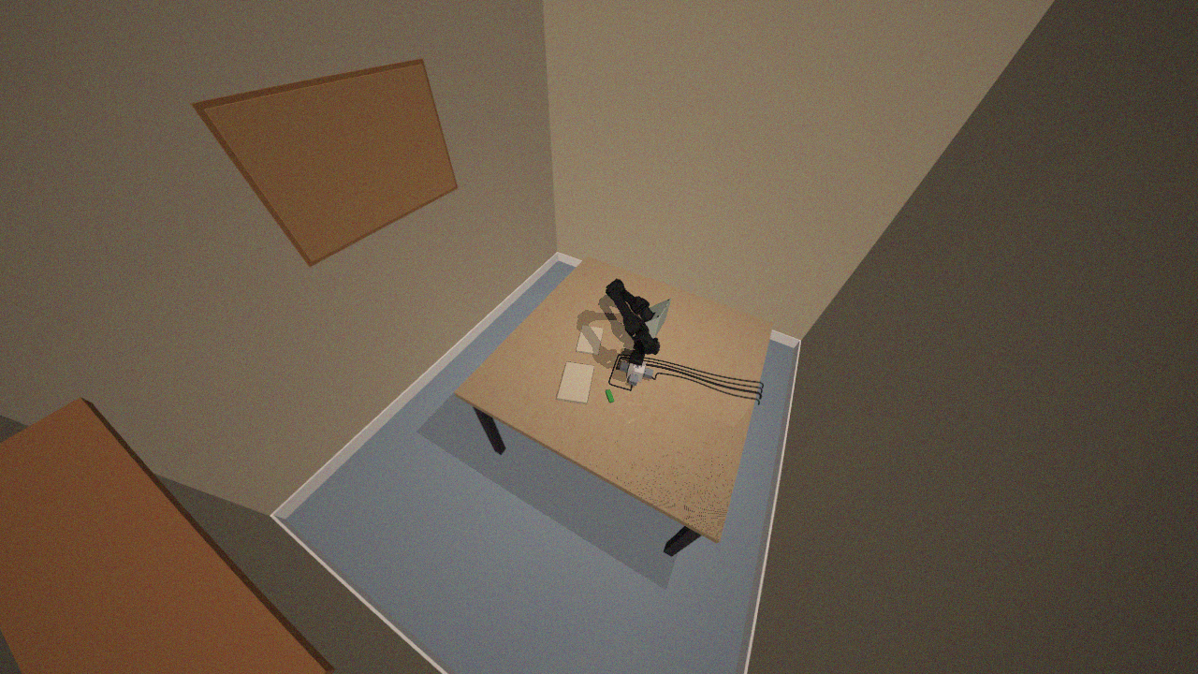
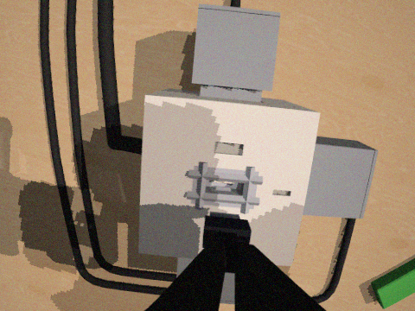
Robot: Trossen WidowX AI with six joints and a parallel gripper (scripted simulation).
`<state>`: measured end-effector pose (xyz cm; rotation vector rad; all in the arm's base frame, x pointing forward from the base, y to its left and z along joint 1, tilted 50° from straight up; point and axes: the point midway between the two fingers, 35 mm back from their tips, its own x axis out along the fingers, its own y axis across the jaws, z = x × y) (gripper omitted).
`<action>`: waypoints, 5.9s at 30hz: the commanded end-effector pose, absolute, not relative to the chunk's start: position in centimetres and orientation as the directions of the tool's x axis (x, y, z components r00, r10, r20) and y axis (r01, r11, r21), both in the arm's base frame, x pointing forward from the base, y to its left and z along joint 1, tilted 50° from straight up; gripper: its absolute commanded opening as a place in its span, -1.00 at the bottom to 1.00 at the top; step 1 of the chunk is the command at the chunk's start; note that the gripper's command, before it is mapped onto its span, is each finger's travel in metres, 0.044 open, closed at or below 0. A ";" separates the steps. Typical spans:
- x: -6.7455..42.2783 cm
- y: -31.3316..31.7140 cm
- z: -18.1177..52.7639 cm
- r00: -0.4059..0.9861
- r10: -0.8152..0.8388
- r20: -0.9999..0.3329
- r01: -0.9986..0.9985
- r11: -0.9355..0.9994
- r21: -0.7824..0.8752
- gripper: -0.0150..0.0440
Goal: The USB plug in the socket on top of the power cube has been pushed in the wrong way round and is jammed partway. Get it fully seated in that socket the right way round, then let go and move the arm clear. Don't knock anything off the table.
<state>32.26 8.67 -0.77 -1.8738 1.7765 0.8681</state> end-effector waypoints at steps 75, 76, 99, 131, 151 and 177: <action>32.2 8.2 -1.7 -0.021 -0.695 -0.719 -0.985 -0.109 0.135 -0.49; 32.2 8.2 -1.7 -0.021 -0.695 -0.719 -0.985 -0.109 0.135 -0.49; 32.2 8.0 -1.9 -0.021 -0.695 -0.719 -0.985 -0.109 0.135 -0.49; 32.2 7.7 -2.2 -0.021 -0.695 -0.719 -0.985 -0.109 0.135 -0.49; 32.2 7.5 -2.3 -0.021 -0.695 -0.719 -0.985 -0.109 0.135 -0.49; 32.2 7.3 -2.5 -0.021 -0.695 -0.719 -0.985 -0.109 0.135 -0.49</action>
